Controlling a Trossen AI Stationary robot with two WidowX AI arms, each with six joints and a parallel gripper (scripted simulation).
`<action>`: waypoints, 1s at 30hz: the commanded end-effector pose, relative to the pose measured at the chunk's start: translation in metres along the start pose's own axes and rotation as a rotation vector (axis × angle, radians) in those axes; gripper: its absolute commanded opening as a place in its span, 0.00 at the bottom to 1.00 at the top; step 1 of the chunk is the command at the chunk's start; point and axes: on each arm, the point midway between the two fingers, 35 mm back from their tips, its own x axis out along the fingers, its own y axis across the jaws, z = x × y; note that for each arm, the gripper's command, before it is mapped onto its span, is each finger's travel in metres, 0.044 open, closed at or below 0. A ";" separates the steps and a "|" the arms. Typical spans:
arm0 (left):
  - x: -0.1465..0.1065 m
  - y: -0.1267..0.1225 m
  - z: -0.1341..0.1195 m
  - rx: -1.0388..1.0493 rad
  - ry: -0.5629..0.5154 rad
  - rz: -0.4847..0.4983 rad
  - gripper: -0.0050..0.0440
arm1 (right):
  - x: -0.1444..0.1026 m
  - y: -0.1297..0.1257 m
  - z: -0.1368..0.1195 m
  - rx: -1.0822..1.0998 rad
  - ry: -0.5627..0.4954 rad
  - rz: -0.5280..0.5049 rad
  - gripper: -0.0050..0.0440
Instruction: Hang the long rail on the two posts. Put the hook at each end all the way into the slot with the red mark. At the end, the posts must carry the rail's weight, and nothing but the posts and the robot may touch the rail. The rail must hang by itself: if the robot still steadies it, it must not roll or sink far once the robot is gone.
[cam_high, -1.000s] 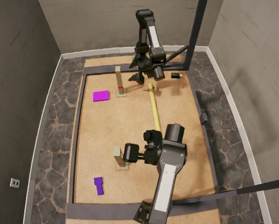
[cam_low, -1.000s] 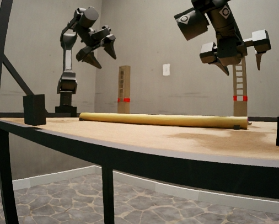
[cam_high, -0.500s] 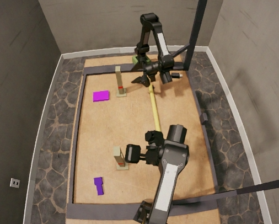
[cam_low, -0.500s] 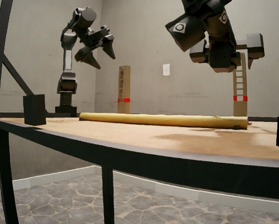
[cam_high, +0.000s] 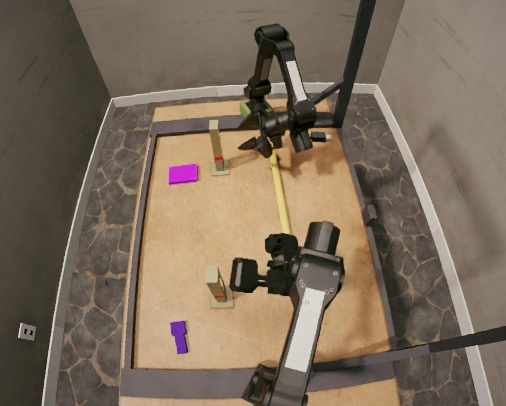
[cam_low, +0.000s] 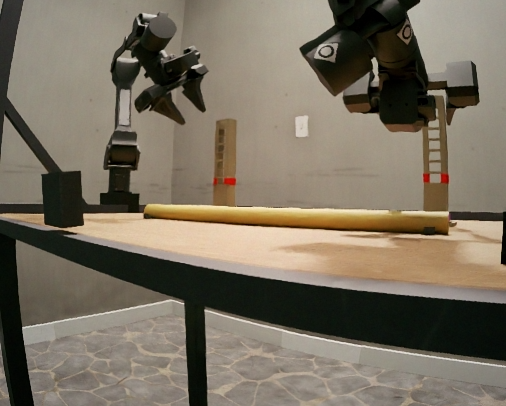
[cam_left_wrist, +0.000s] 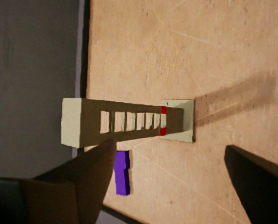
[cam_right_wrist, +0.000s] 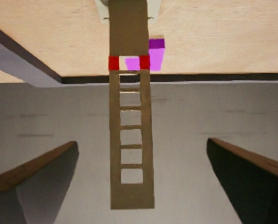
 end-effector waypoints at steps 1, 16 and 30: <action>0.004 -0.018 0.021 -0.019 0.019 -0.050 0.56 | -0.004 -0.002 0.002 0.086 -0.041 -0.003 0.76; 0.039 -0.090 0.063 -0.055 0.148 -0.185 0.56 | -0.020 -0.010 0.051 0.698 -0.345 0.130 0.56; 0.075 -0.150 0.081 -0.088 0.262 -0.275 0.56 | -0.054 -0.030 0.097 1.226 -0.641 0.387 0.56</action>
